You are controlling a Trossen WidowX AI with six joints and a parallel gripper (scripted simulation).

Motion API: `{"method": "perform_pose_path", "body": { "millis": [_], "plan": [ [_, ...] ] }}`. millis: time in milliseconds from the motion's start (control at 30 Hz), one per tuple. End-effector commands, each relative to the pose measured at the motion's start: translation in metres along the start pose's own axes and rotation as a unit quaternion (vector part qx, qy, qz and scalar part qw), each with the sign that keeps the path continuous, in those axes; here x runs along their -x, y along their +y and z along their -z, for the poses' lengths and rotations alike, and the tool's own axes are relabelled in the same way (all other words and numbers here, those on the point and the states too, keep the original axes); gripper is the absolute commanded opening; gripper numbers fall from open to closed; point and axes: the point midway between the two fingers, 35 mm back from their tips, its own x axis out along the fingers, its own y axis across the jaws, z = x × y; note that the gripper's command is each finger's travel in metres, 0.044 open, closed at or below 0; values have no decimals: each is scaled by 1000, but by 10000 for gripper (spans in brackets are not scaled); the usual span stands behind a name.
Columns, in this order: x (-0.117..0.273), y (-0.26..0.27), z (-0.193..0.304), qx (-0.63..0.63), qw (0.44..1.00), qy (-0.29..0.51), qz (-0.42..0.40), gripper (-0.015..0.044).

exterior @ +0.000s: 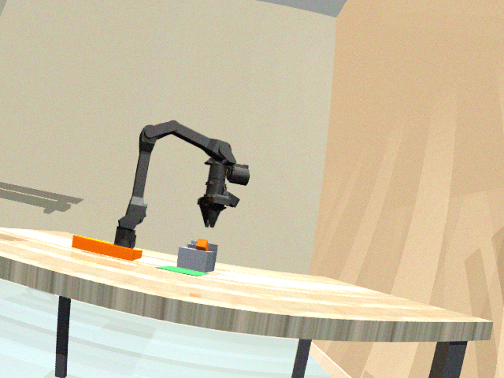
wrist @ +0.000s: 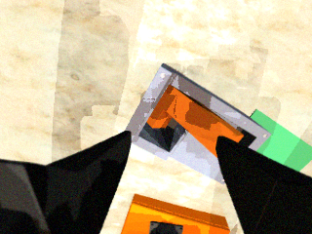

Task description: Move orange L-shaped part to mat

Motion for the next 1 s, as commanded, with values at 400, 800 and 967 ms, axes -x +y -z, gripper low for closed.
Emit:
{"method": "perform_pose_path", "body": {
  "millis": [400, 800, 967],
  "plan": [
    [4, -48, 23, 514, 858, 4, -1, 280],
    [-5, -48, 23, 514, 858, 4, -1, 280],
    [-26, -48, 23, 514, 858, 4, -1, 280]
  ]
}}
